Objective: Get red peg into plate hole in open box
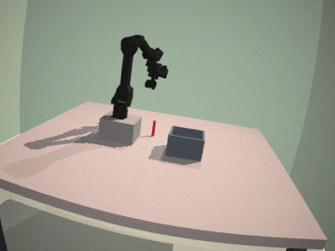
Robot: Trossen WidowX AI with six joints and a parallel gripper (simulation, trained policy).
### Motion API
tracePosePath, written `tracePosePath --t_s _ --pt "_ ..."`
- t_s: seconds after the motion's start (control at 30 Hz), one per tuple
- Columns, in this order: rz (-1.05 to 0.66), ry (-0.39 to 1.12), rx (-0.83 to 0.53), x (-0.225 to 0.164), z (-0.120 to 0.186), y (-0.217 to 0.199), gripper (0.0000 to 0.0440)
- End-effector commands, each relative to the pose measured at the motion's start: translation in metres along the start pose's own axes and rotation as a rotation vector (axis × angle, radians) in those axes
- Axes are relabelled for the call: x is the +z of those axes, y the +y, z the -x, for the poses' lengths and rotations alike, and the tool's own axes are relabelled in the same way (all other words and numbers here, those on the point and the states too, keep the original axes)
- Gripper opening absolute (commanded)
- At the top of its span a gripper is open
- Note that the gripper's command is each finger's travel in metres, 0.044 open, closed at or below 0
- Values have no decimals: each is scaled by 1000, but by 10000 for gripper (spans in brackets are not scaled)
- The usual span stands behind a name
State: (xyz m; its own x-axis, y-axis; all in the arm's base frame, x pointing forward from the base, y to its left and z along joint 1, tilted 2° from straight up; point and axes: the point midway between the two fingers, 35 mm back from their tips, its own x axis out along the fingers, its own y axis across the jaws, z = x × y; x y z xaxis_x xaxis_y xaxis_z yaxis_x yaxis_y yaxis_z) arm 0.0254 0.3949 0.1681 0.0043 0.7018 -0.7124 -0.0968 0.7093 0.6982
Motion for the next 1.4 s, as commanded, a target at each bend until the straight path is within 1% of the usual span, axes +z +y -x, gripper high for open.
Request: tracePosePath --t_s 0.0,0.27,0.47,0.63,0.93,1.37 --pt "-12 -42 -4 30 18 2 411" --pt "-90 -154 -50 95 54 -15 426" --pt "-194 -223 -145 132 76 -50 432" --pt "-292 -265 -248 151 91 -85 436" --pt "-447 -294 -438 158 109 -145 440" --pt "-690 -257 -699 131 106 -226 440"
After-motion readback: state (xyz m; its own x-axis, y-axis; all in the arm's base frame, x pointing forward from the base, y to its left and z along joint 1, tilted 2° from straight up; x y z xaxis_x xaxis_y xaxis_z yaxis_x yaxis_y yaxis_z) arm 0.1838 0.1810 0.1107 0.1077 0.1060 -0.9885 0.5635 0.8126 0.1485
